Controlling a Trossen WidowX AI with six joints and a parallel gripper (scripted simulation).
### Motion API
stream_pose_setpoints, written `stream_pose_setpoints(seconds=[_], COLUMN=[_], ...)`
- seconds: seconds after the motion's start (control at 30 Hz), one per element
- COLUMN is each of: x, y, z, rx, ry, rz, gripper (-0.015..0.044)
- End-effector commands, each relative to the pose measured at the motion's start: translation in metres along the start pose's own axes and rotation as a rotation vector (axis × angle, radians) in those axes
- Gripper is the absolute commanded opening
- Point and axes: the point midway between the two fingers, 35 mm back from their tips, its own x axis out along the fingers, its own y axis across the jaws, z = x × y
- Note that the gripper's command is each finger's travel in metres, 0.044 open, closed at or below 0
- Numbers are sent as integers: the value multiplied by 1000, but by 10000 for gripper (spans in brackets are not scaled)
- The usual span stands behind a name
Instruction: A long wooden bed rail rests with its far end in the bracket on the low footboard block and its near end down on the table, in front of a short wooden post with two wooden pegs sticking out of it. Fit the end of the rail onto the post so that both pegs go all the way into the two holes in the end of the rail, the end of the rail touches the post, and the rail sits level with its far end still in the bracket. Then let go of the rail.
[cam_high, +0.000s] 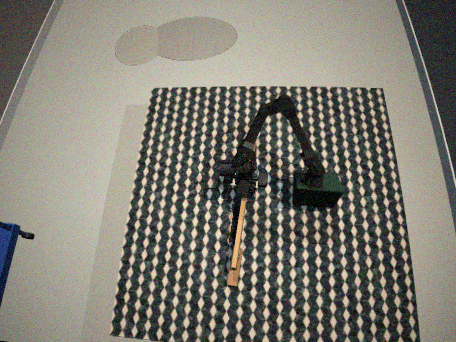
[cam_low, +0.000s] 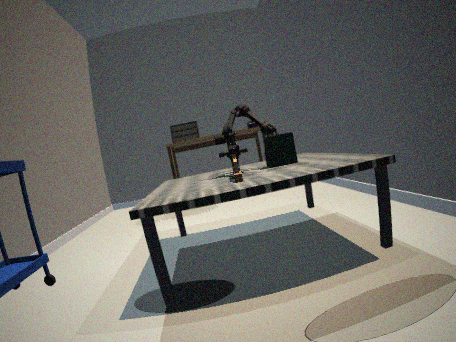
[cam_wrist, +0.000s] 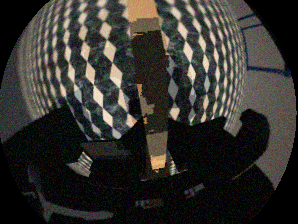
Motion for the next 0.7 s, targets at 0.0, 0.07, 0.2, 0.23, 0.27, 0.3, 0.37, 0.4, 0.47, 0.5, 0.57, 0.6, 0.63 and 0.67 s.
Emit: stream_pose_setpoints(seconds=[0.0, 0.07, 0.2, 0.23, 0.27, 0.3, 0.37, 0.4, 0.47, 0.5, 0.57, 0.6, 0.63, 0.67], x=[0, 0, 0, 0, 1, 1, 1, 1, 1, 1, 1, 1, 1, 1], y=[1, 1, 1, 1, 1, 1, 1, 1, 1, 1, 1, 1, 1, 1], z=[1, 1, 1, 1, 1, 1, 1, 1, 1, 1, 0, 0, -1, -1], rx=[-1, -1, -1, -1, -1, -1, -1, -1, -1, -1, -1, -1, -1, -1], ry=[-5, -5, -5, -5, -5, -5, -5, -5, -5, -5, -5, -5, -5, -5], rz=[1, 1, 1, 1, 1, 1, 1, 1, 1, 1, 1, 1, 1, 1], gripper=[0, 0, 0, 0, 0, 0, 0, 0, 0, 0, 0, 0, 0, 0])
